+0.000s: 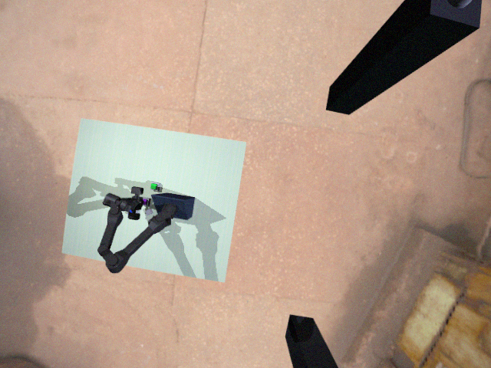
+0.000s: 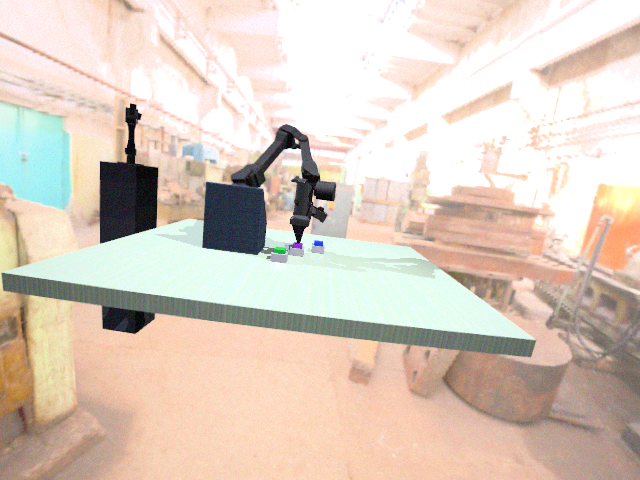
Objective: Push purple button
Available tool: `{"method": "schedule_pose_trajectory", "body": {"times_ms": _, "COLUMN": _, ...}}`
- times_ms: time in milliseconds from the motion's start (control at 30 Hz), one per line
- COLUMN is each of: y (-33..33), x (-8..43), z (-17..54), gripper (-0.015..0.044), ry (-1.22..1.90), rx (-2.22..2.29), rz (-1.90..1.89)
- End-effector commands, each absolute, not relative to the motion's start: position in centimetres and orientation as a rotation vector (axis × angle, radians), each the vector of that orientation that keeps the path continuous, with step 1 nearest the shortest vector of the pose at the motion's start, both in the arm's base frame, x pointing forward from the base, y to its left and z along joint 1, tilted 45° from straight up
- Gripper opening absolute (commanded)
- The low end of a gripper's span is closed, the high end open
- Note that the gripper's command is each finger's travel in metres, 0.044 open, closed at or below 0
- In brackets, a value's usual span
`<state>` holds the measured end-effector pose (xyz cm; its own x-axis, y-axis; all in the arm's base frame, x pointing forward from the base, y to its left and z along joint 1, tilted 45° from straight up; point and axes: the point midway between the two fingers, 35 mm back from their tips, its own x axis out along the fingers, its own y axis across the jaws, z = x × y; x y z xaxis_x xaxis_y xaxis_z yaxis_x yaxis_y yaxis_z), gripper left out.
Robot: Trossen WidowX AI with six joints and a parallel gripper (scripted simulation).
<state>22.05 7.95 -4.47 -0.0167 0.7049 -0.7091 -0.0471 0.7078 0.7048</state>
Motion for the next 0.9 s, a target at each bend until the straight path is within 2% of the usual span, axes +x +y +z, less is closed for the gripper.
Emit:
{"method": "schedule_pose_trajectory", "body": {"times_ms": 0, "y": 8.5, "x": 21.9, "z": -4.9, "gripper": 0.0020, "ry": 1.485, "rx": 0.580, "rz": 0.654}}
{"method": "schedule_pose_trajectory", "body": {"times_ms": 700, "y": 8.9, "x": 21.8, "z": -5.3, "gripper": 0.0020, "ry": 1.485, "rx": 0.581, "rz": 0.655}}
{"method": "schedule_pose_trajectory", "body": {"times_ms": 867, "y": 6.5, "x": 21.9, "z": -3.0, "gripper": 0.0020, "ry": 1.485, "rx": 0.579, "rz": 0.653}}
